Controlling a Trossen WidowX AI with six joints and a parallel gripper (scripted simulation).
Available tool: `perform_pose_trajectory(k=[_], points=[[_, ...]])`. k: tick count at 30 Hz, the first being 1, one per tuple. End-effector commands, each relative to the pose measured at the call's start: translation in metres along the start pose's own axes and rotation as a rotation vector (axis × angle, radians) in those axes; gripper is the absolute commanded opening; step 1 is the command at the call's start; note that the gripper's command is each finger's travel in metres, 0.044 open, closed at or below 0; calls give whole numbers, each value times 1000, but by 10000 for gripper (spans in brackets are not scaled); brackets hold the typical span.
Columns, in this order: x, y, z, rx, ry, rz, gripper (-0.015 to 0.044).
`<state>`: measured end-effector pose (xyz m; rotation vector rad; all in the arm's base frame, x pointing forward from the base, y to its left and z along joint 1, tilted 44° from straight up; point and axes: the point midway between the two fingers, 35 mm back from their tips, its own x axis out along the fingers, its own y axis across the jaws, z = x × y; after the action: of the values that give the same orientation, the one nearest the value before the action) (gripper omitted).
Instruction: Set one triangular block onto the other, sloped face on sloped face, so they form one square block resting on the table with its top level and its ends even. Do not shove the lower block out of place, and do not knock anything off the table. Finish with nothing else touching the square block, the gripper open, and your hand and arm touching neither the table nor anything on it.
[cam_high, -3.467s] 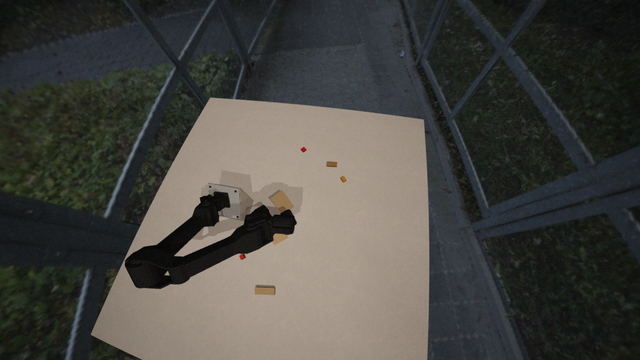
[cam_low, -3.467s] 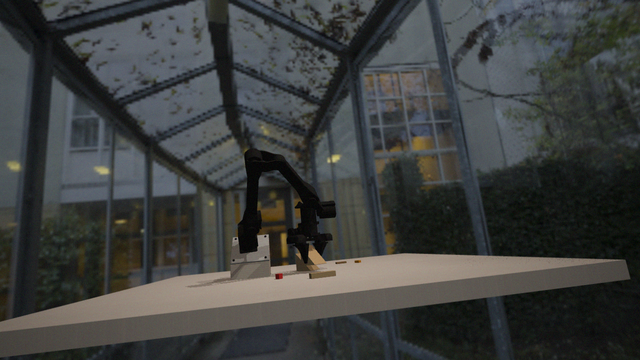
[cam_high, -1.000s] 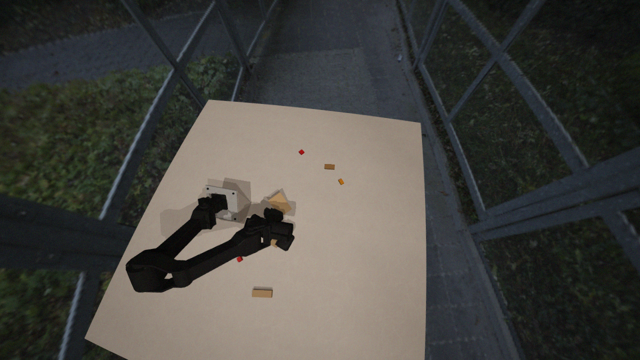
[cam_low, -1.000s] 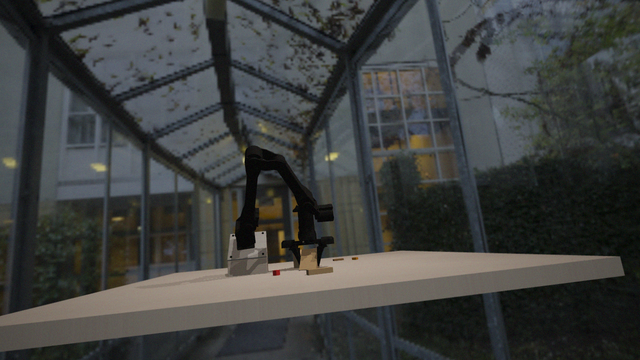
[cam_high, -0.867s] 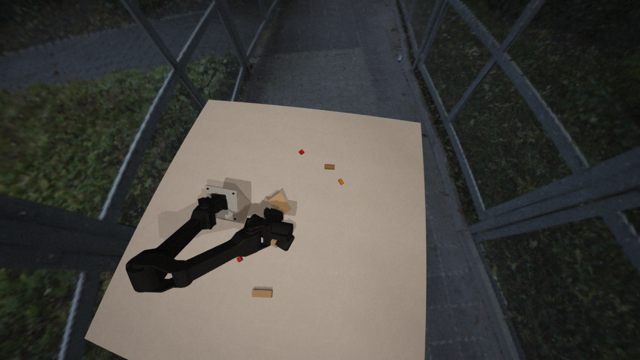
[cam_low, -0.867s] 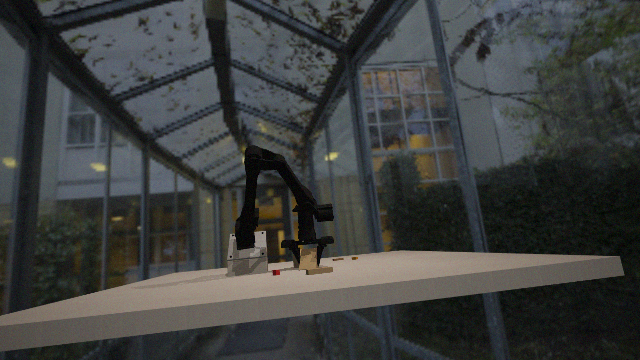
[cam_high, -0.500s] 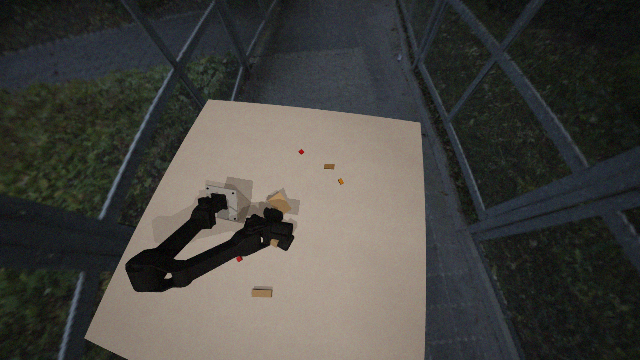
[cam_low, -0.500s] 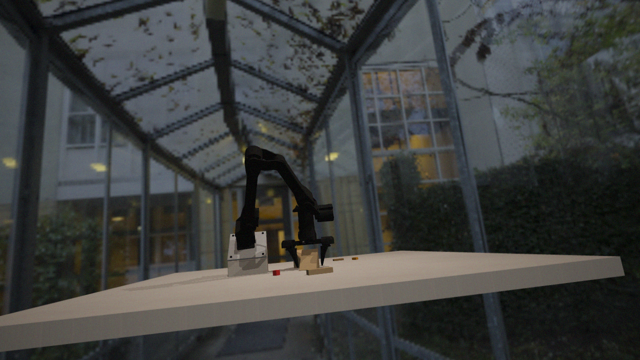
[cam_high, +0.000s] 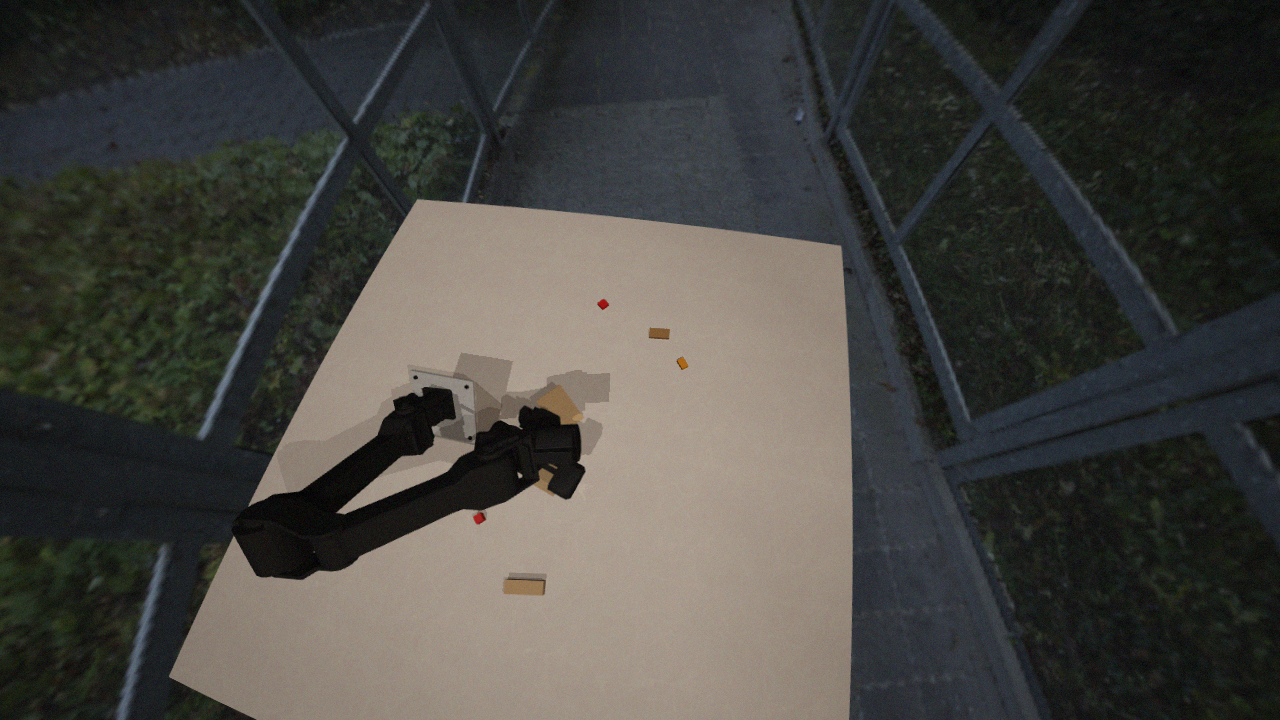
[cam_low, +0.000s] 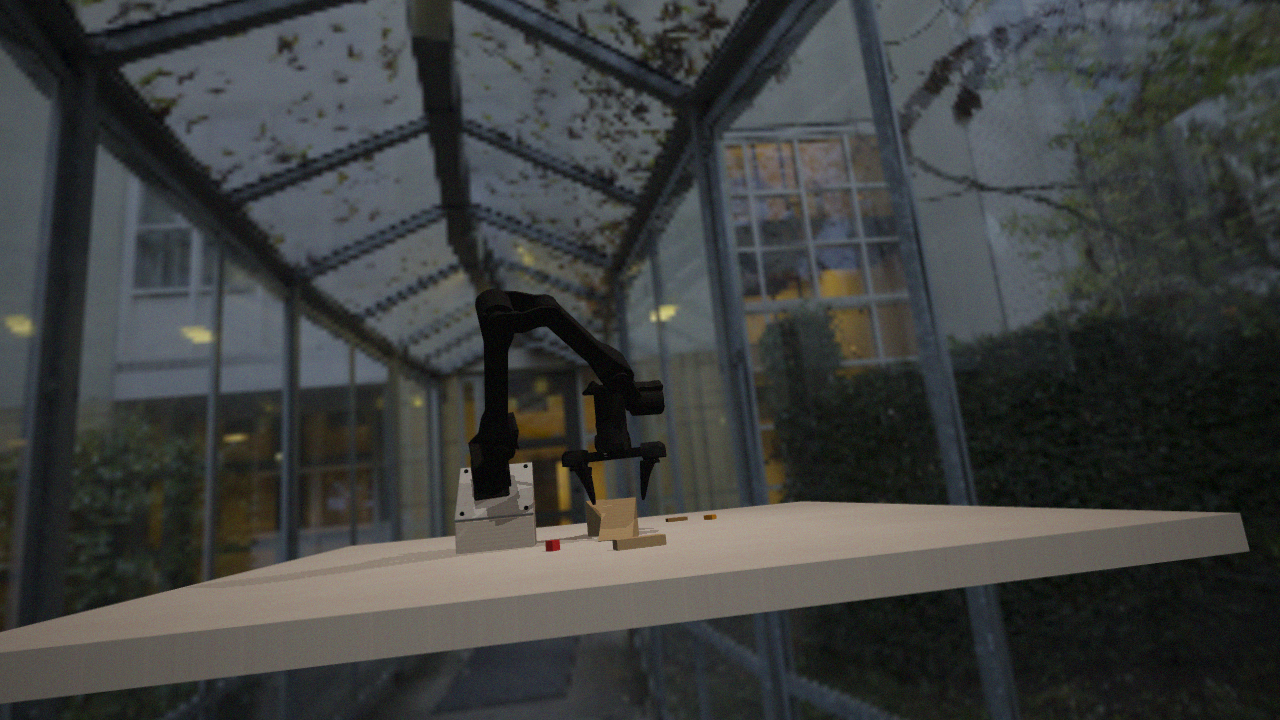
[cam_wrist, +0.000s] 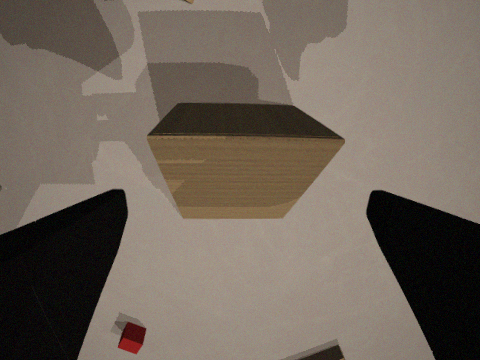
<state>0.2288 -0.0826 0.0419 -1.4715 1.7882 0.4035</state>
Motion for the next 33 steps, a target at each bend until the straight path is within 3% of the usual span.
perform_pose_trajectory(k=[1,9,15,33], points=[[0,0,0,-1,0,0,440],[-16,3,29,3,215,69,440],[-33,3,55,2,424,14,440],[-16,0,51,-1,420,12,440]])
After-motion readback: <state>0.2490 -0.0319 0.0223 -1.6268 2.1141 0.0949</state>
